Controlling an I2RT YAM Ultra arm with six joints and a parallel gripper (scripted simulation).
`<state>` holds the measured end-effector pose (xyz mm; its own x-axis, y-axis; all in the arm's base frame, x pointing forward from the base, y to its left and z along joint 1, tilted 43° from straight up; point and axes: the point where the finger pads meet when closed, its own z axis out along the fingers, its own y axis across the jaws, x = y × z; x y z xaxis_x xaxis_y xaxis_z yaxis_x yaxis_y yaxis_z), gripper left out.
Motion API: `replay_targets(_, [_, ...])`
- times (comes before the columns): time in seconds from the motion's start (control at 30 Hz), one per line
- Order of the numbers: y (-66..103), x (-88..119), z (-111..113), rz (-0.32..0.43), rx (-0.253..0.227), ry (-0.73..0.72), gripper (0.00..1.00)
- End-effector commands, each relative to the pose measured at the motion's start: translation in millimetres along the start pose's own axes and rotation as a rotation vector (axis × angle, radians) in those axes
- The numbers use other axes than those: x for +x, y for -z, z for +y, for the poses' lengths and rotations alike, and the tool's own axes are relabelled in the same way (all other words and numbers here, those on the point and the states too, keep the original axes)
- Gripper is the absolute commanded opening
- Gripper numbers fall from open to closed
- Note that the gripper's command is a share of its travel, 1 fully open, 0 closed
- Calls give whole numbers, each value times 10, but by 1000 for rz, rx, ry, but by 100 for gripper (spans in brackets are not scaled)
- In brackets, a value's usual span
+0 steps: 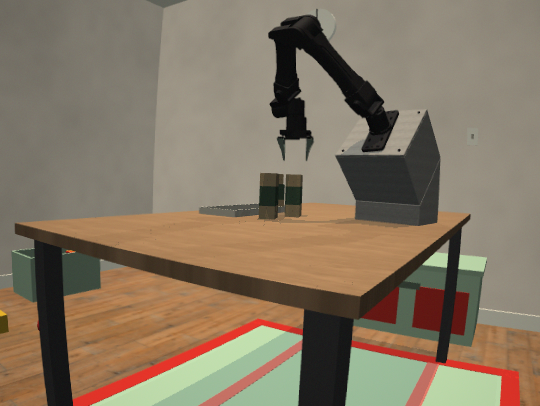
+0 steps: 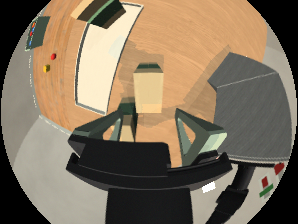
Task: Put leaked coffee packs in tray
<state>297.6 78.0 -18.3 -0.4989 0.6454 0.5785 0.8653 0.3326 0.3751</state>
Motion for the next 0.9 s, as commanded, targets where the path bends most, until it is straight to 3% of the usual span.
replay_targets(0.0, [117,-117,87,-32,-25,0,77])
replay_targets(0.6, [142,-100,116,-37,-31,2,77])
replay_targets(0.7, [111,226,330,-37,-19,25,77])
replay_targets(0.77, [105,616,539,-37,-21,35,77])
replay_targets(0.8, [106,622,543,-37,-21,35,77])
replay_targets(0.87, [108,1004,686,-29,-27,44,77])
